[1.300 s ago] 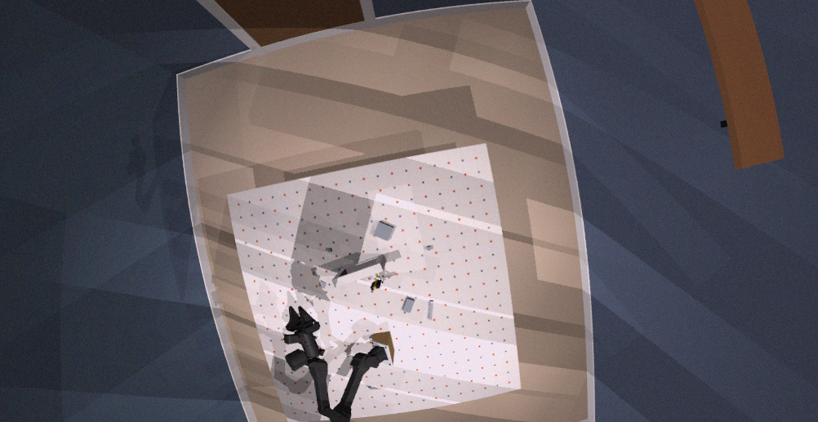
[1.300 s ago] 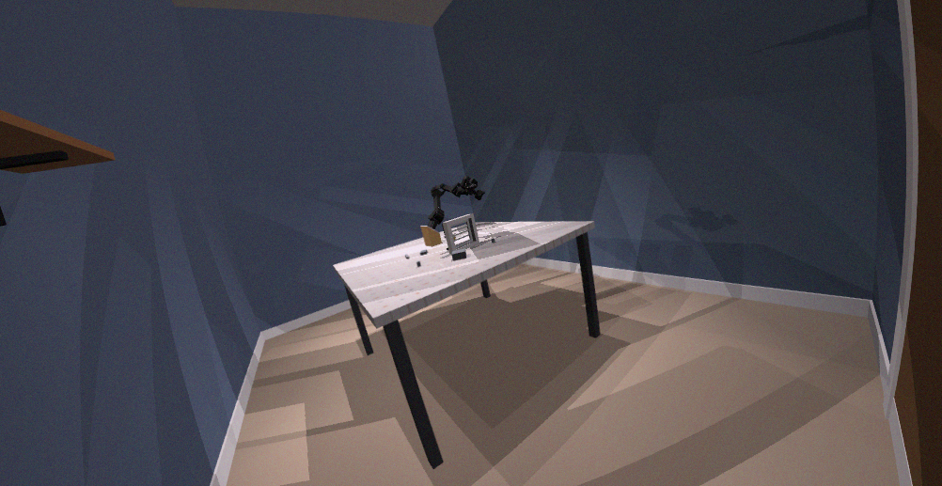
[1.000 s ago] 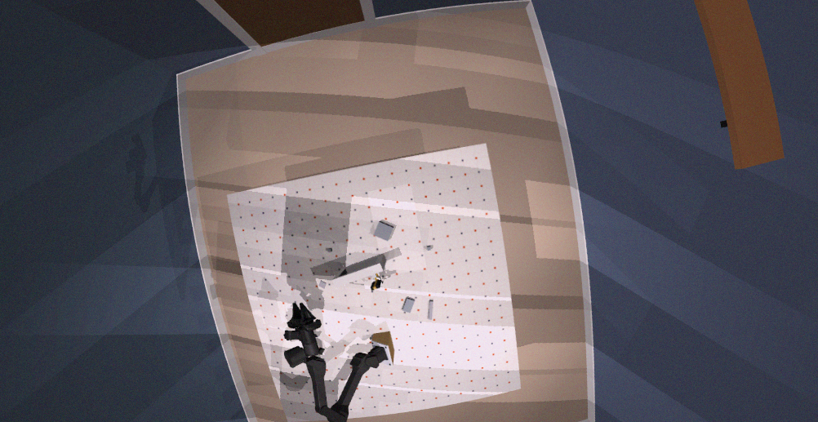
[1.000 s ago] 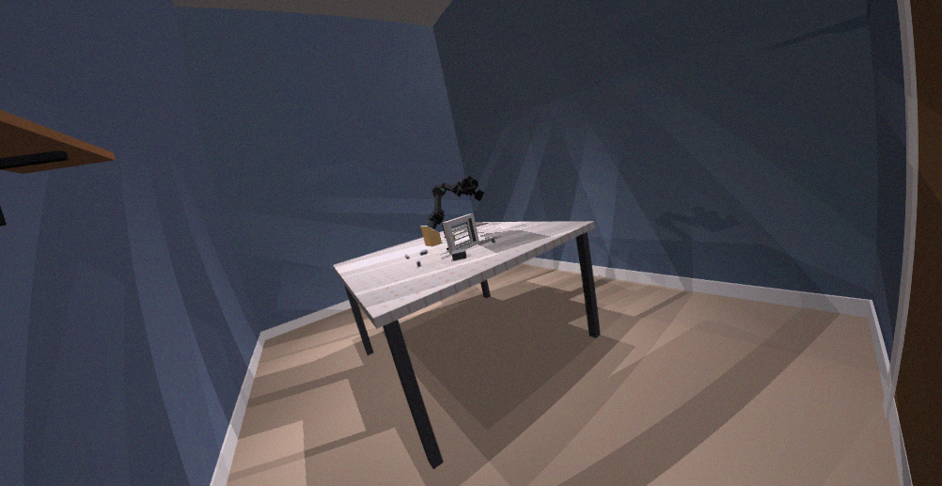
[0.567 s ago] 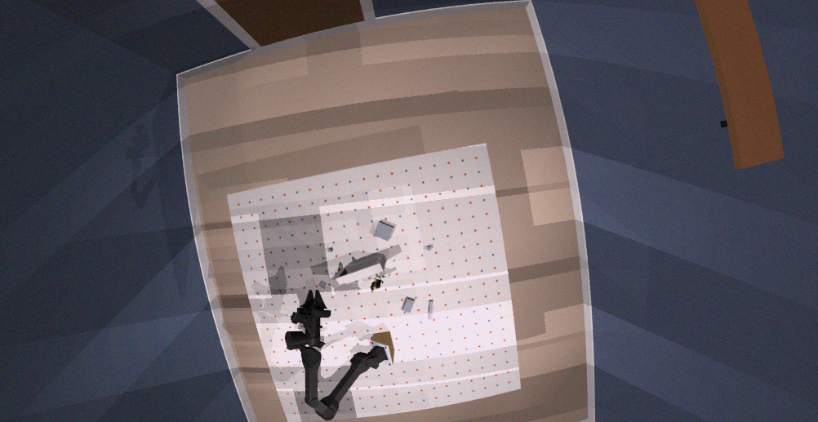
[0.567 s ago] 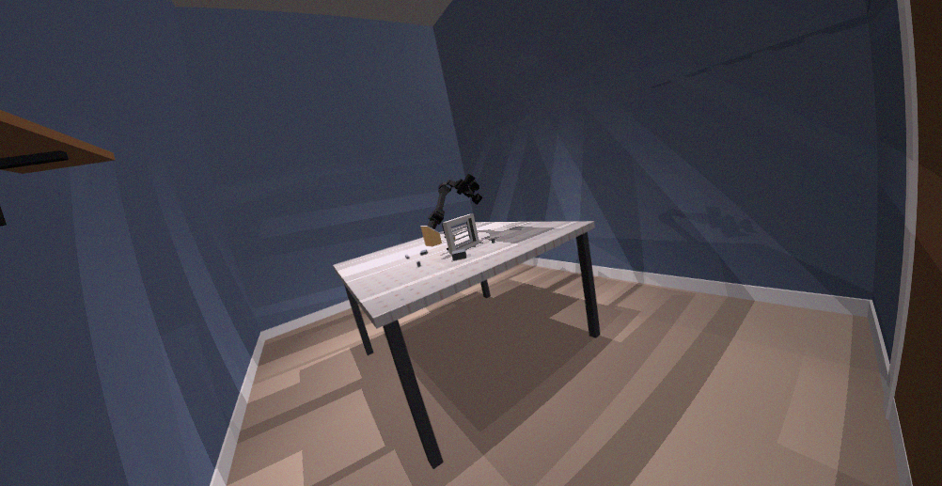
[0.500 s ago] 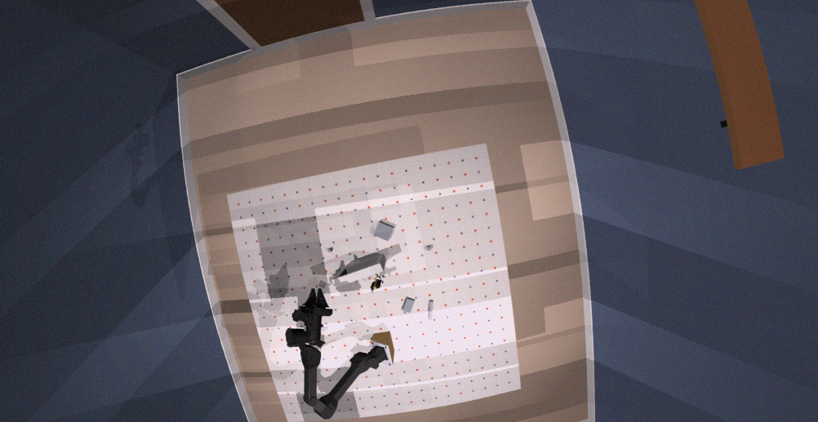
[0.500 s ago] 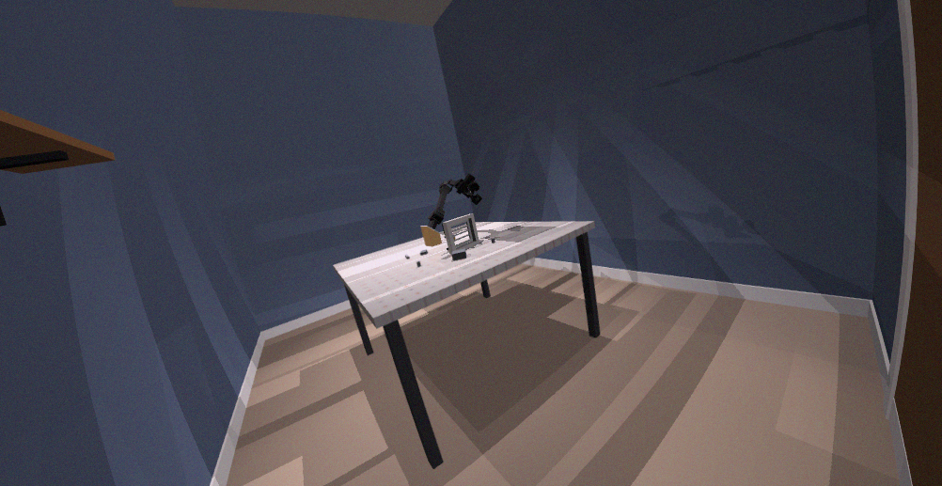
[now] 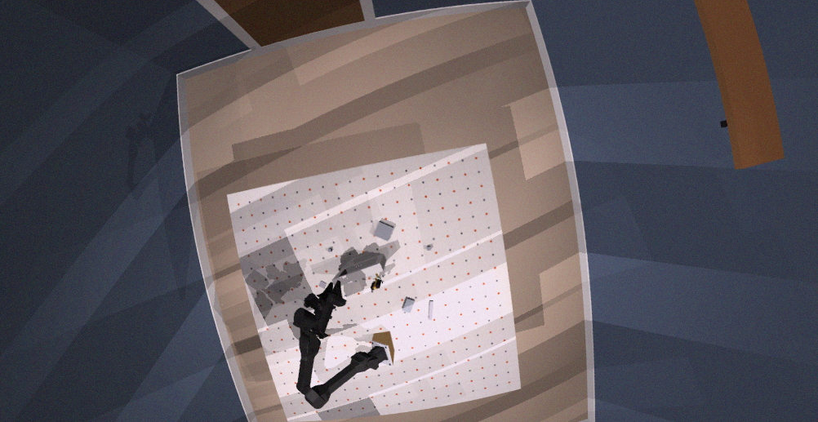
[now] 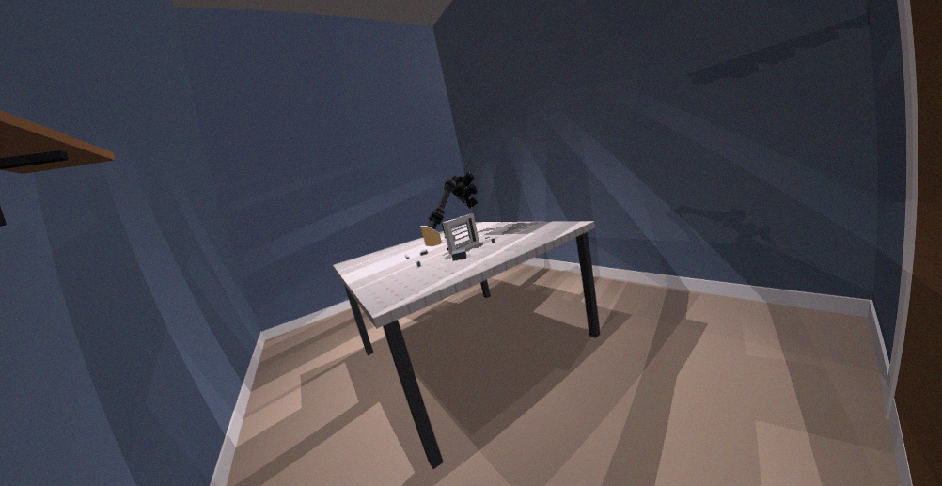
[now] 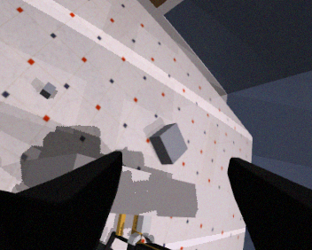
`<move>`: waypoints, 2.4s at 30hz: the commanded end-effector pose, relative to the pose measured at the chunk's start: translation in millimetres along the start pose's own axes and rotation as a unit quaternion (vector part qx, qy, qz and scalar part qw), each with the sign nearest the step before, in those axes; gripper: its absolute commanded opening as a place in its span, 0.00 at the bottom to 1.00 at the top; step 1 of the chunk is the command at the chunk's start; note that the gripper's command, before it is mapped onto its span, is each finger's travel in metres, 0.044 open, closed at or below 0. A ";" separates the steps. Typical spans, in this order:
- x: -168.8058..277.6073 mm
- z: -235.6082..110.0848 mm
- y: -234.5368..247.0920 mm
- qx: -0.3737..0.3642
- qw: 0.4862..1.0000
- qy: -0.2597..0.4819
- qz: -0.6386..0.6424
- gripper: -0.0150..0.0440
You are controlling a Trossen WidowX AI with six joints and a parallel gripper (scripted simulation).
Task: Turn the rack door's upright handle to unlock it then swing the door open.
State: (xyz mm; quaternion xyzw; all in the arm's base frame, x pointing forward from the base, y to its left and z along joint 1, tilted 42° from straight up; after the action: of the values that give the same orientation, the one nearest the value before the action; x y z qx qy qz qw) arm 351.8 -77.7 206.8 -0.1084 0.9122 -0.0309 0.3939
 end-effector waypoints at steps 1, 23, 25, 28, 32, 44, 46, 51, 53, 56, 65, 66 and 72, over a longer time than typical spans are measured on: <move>12.1 11.8 -8.2 -0.026 0.999 0.043 -0.001 0.74; 77.9 45.6 -47.1 -0.185 0.961 0.200 0.052 0.74; 83.7 47.1 -49.9 -0.202 0.955 0.209 0.059 0.74; 92.2 49.1 -54.0 -0.227 0.946 0.221 0.071 0.74; 103.3 51.1 -59.3 -0.261 0.933 0.233 0.089 0.74; 133.4 53.4 -75.0 -0.357 0.888 0.245 0.153 0.74; 134.9 53.4 -75.9 -0.362 0.885 0.245 0.157 0.74; 135.6 55.1 -74.3 -0.362 0.886 0.245 0.157 0.74; 136.5 57.4 -72.1 -0.362 0.886 0.245 0.157 0.74; 137.9 60.8 -68.9 -0.362 0.886 0.245 0.157 0.74; 142.3 70.7 -58.7 -0.362 0.886 0.245 0.157 0.74; 142.8 71.7 -57.6 -0.362 0.886 0.245 0.157 0.74; 145.8 77.9 -50.6 -0.362 0.886 0.245 0.157 0.74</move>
State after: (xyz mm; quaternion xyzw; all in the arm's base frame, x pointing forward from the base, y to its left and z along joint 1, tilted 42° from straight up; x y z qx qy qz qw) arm 319.3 -162.0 60.7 -0.0900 0.9329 0.3363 0.0923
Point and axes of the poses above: the point midway between the two fingers, 35 mm back from their tips, its own z axis out along the fingers, its own y axis across the jaws, x = y × z, the point moved 3 cm from there along -z, back along the fingers, and after that the axes turned 8 degrees about -z, right-handed, at the moved point
